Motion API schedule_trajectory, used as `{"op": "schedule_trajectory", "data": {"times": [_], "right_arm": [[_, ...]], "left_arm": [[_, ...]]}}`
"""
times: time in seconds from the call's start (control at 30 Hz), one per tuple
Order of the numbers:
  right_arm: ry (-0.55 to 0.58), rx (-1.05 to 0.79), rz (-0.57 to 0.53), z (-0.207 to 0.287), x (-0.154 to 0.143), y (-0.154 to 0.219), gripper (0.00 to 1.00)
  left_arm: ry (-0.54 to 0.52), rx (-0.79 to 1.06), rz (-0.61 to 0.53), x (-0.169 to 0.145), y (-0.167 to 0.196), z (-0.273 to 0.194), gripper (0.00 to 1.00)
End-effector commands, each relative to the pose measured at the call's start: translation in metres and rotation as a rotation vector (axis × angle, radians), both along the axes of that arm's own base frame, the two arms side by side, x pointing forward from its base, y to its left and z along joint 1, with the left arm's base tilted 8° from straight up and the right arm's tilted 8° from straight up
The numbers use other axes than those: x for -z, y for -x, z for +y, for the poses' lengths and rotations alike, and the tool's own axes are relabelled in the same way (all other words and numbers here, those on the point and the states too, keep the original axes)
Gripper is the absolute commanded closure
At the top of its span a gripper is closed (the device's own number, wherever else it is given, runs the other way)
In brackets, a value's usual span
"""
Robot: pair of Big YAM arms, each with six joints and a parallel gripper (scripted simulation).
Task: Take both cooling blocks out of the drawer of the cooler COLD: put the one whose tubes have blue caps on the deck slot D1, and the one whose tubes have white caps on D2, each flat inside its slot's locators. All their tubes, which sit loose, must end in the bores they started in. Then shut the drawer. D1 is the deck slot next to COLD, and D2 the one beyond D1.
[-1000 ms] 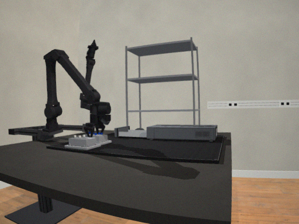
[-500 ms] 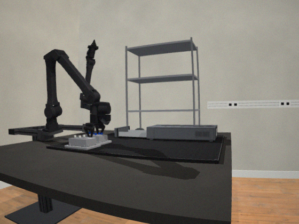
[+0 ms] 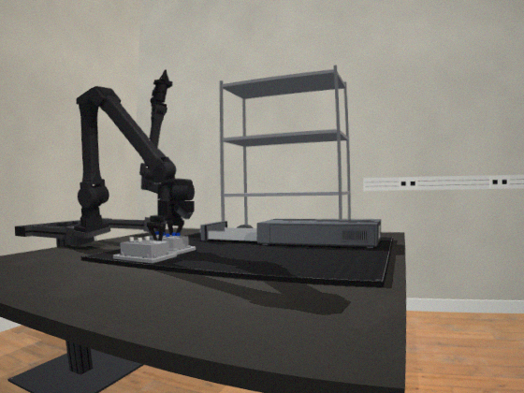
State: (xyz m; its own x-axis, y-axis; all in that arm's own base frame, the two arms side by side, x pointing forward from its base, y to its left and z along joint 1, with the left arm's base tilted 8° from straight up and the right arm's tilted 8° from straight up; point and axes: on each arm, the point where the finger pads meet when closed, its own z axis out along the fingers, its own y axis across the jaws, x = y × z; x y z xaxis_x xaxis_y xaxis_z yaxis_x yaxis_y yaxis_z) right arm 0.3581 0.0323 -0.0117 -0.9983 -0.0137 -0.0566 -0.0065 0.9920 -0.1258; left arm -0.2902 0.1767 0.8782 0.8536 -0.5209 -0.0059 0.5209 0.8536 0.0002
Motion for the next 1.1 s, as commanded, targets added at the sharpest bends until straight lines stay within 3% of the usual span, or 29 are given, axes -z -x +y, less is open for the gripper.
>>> {"op": "schedule_trajectory", "data": {"times": [0.0,1.07], "right_arm": [[-0.007,-0.005,-0.072,0.0022,-0.0124,-0.0366,0.72],[-0.007,-0.005,-0.072,0.0022,-0.0124,-0.0366,0.25]], "left_arm": [[-0.019,-0.008,0.029,-0.0079,-0.0181,-0.0138,1.0],[-0.019,-0.008,0.029,-0.0079,-0.0181,-0.0138,1.0]]}}
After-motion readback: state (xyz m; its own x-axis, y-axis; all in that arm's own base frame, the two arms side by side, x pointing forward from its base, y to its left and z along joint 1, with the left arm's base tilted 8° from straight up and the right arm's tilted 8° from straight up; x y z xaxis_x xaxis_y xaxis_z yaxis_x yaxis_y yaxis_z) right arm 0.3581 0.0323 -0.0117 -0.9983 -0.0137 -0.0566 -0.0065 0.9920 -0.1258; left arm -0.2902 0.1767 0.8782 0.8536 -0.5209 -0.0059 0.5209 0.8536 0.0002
